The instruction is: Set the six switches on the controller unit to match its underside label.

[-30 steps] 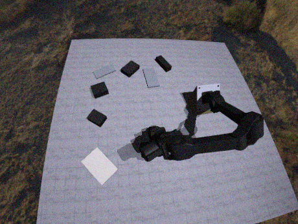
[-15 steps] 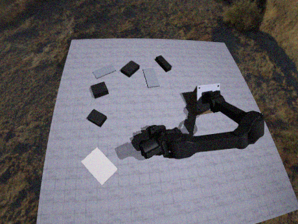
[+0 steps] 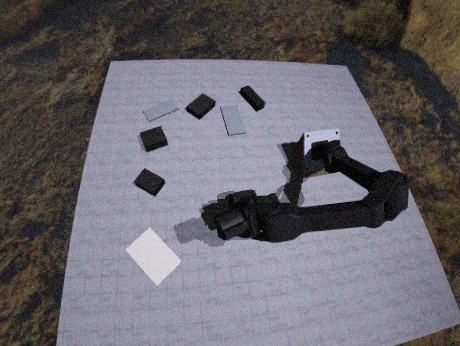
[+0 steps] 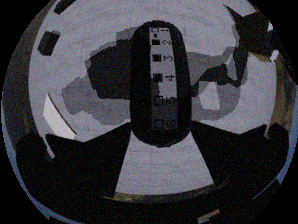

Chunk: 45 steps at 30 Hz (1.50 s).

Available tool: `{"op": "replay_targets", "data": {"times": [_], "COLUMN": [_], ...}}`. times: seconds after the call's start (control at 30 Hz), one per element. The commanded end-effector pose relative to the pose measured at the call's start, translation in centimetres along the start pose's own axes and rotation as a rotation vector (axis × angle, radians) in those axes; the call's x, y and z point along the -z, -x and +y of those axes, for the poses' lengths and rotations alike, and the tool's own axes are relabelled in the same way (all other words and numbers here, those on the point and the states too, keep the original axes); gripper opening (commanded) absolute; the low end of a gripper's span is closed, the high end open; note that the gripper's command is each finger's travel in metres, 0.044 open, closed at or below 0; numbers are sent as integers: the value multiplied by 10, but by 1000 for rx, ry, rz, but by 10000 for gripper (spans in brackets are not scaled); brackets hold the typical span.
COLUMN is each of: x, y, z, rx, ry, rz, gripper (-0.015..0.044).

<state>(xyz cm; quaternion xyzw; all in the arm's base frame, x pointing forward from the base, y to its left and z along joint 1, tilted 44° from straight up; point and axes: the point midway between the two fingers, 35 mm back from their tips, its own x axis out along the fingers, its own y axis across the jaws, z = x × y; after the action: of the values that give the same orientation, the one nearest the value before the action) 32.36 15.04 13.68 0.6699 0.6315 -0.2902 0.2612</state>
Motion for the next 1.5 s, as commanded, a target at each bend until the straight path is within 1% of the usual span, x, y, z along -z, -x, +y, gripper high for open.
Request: {"op": "replay_targets", "data": {"times": [0.0,1.47], "x": [-3,-26], "y": [5,32], "z": [1,1], "rx": [-6,-6], "ry": [-1,-2], "rz": [-1,-3], "gripper": [336,336]}}
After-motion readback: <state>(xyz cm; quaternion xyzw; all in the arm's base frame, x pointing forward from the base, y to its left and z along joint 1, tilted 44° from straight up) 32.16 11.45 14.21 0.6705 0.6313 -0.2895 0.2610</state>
